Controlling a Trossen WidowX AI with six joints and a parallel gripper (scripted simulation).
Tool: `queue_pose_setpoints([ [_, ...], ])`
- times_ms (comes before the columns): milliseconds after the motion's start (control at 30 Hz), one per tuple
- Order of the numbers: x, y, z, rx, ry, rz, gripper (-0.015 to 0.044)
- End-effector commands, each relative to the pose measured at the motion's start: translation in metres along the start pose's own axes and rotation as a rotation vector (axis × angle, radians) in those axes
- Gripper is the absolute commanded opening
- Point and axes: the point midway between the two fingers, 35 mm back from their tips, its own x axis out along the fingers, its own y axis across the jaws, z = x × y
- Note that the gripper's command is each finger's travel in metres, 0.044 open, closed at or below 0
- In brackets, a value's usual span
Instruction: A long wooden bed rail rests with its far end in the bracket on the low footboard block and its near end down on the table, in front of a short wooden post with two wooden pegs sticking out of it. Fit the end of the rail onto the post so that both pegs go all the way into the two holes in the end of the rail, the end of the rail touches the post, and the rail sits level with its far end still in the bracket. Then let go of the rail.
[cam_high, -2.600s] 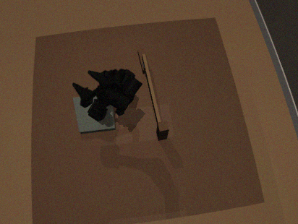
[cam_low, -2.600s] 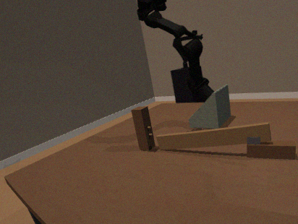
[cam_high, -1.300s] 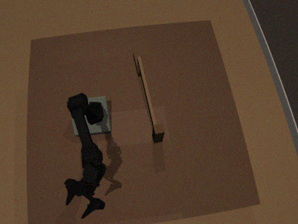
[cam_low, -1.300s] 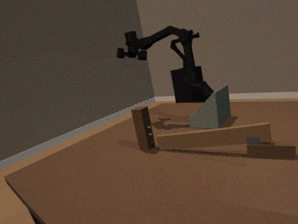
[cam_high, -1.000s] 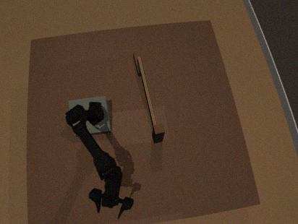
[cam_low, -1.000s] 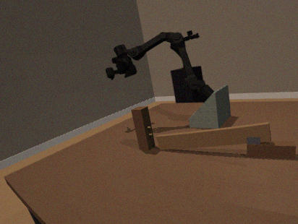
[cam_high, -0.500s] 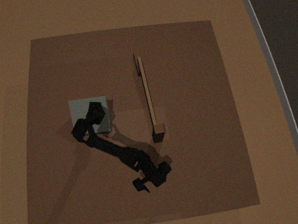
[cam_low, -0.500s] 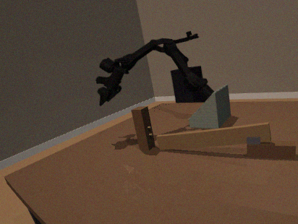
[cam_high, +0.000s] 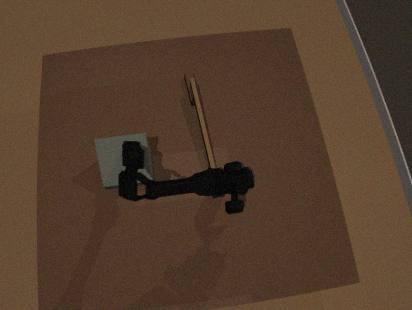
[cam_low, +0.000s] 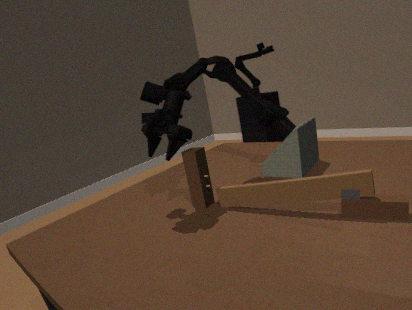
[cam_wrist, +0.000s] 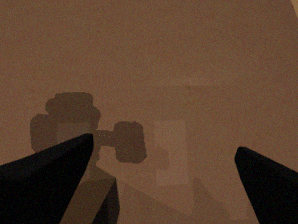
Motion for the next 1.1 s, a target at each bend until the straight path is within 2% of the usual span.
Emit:
queue_pose_setpoints([
  [0, 0.000, 0.064, 0.002, -0.262, 0.011, 0.110, 0.0440],
  [300, 0.006, 0.183, -0.071, -1.140, 0.215, 0.361, 0.0440],
  [500, -0.003, 0.231, -0.123, -1.703, 0.315, 0.533, 0.0440],
  [1067, 0.005, 0.234, -0.127, -1.720, 0.317, 0.538, 0.0440],
])
